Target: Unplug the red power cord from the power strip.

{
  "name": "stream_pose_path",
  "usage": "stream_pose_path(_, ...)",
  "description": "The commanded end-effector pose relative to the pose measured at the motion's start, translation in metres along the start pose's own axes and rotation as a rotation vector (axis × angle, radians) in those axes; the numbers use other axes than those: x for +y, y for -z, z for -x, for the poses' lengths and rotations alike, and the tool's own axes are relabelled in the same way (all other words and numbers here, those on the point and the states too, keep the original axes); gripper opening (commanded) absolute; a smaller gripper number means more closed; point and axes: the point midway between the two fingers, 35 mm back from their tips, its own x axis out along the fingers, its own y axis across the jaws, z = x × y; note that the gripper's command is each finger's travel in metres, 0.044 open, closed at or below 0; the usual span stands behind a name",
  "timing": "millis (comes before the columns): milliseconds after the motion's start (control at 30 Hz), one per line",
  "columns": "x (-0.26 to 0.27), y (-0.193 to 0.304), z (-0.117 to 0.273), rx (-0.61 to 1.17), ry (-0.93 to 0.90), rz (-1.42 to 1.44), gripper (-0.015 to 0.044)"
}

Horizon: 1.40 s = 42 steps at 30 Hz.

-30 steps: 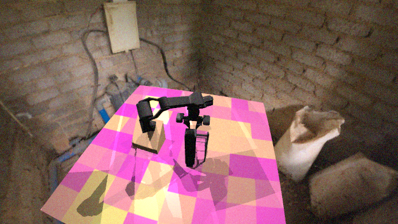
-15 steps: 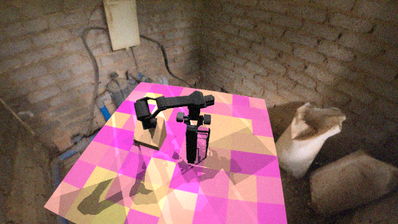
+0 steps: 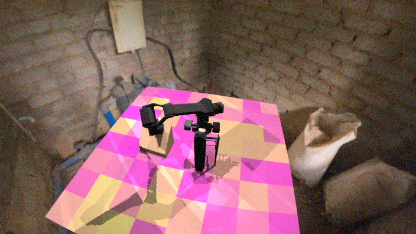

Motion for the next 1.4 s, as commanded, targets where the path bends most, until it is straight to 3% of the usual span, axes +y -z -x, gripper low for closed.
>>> stream_pose_path(0, 0.0, 0.0, 0.001, 0.0, 0.001, 0.0, 0.0081)
stream_pose_path(300, 0.0, 0.0, 0.001, 0.0, 0.001, 0.0, 0.0002)
stream_pose_path(1367, -0.001, -0.048, 0.005, -0.004, 0.003, 0.004, 0.0)
